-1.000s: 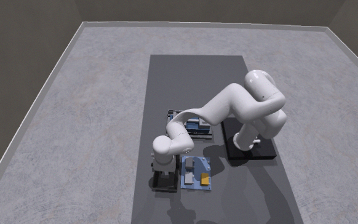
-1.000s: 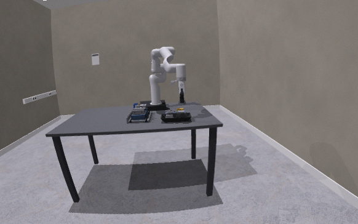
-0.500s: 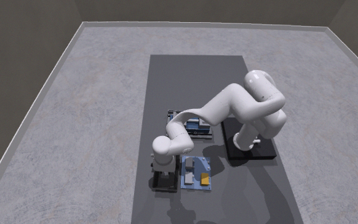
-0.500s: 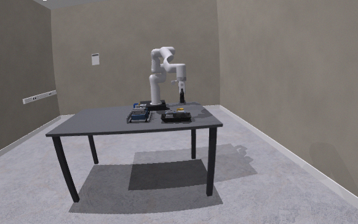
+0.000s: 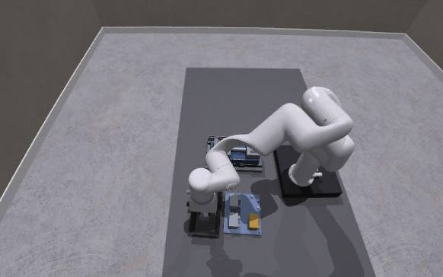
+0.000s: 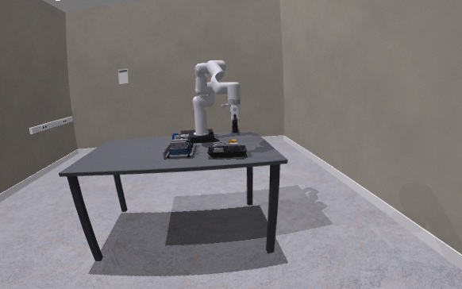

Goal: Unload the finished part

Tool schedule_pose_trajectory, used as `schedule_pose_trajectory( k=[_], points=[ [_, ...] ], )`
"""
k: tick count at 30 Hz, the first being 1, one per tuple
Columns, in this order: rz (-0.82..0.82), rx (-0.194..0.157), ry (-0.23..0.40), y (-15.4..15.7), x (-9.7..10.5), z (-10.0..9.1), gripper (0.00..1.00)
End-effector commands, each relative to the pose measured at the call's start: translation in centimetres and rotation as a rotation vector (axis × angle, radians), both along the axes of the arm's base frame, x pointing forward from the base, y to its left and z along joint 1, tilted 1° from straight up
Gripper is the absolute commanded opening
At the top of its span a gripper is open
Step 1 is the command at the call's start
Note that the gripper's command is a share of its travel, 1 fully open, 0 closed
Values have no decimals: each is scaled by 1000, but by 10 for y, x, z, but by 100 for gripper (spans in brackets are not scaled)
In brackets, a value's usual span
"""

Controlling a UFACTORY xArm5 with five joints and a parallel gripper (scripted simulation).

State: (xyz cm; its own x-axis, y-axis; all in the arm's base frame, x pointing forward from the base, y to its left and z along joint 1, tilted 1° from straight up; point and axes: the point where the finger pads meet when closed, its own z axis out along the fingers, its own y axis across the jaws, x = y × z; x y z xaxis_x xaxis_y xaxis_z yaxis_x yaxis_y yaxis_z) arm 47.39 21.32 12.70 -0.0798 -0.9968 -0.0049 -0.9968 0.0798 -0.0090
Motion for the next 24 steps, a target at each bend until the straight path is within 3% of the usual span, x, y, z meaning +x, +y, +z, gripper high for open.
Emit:
schedule_pose_trajectory(
  k=[1,24],
  points=[
    [0,2,-4,1,1,2,0],
    [0,2,-4,0,2,-15,0]
  ],
)
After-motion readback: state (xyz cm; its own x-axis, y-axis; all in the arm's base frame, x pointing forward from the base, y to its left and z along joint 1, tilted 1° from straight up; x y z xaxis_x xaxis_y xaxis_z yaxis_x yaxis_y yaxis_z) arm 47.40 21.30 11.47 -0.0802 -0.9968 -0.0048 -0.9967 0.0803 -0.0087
